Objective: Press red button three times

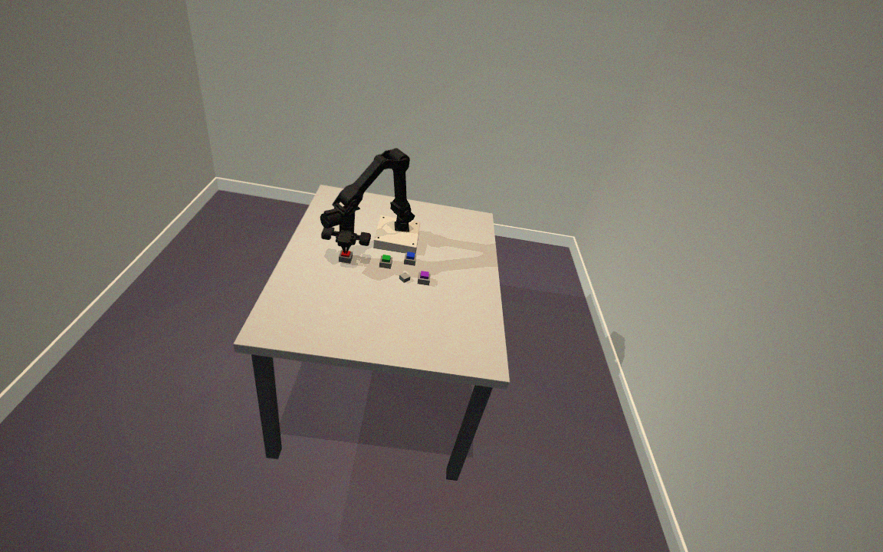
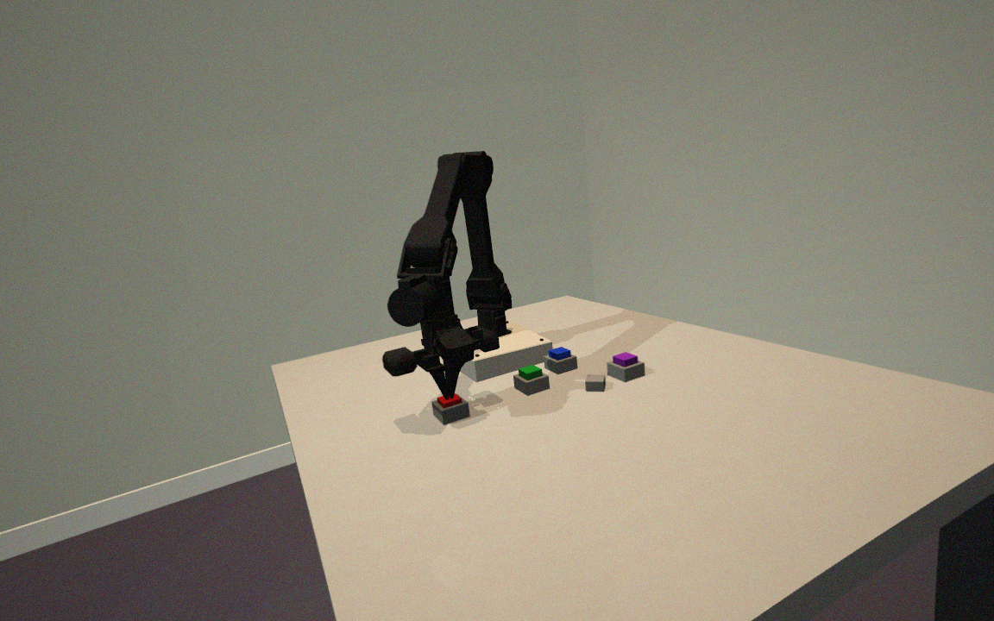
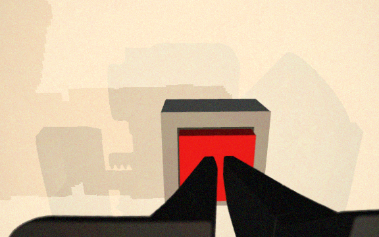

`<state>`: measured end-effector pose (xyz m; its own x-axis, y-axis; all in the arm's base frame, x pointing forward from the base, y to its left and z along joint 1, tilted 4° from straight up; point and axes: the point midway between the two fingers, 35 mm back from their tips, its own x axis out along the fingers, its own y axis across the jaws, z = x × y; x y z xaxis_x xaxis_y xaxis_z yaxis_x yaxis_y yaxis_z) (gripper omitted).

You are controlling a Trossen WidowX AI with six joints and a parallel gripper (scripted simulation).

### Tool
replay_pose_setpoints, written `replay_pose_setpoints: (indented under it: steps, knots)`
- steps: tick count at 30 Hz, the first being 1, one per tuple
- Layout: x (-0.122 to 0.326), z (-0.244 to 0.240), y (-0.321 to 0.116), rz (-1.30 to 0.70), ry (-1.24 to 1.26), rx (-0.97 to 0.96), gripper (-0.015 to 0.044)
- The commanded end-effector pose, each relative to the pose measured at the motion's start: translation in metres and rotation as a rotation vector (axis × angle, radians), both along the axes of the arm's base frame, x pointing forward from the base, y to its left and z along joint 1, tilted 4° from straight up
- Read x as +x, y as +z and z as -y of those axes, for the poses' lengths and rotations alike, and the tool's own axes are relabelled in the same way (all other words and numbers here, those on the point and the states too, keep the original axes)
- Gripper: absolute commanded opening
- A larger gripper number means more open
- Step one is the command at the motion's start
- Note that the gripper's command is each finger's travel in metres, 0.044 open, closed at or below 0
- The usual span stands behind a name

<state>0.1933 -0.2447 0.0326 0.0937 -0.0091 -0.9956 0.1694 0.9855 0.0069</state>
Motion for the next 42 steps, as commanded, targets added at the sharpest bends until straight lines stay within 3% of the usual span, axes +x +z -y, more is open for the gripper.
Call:
replay_pose_setpoints:
  steps: [1,5,10,42]
  knots:
    - [-0.001,-0.001,-0.002,-0.007,-0.006,0.003,0.002]
    - [-0.001,-0.001,-0.002,-0.007,-0.006,0.003,0.002]
    - [-0.004,-0.001,0.031,-0.007,-0.006,0.002,0.002]
    - [-0.001,-0.001,-0.002,-0.007,-0.006,0.003,0.002]
